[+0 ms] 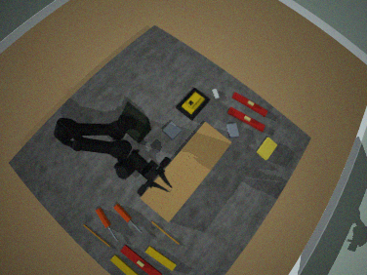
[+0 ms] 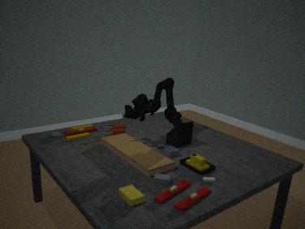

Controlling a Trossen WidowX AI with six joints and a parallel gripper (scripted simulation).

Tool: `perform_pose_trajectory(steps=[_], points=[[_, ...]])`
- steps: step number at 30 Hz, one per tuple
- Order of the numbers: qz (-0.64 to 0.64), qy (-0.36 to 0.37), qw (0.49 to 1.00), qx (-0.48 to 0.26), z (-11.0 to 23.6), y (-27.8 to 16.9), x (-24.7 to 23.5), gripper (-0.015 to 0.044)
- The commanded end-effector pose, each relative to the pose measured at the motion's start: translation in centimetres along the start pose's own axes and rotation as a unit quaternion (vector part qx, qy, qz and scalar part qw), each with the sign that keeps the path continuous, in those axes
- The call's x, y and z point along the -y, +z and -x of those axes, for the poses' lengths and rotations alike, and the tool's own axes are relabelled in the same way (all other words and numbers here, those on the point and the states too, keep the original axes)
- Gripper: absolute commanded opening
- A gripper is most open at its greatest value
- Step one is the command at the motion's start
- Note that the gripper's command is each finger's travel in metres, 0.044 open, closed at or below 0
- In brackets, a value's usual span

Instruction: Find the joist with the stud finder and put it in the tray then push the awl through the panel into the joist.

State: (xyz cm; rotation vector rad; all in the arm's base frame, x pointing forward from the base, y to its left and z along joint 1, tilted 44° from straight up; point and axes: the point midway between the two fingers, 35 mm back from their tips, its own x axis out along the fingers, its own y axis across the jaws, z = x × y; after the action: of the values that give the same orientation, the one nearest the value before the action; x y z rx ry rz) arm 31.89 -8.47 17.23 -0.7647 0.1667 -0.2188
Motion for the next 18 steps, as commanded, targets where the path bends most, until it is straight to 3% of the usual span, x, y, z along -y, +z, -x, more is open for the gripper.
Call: perform_pose_trajectory(steps=[1,18], points=[[-0.004,-0.005,1.000,0.003,0.11,0.08,0.06,0.0000],[-0.004,-0.005,1.000,0.003,-0.08,-0.65,0.04,0.0000]])
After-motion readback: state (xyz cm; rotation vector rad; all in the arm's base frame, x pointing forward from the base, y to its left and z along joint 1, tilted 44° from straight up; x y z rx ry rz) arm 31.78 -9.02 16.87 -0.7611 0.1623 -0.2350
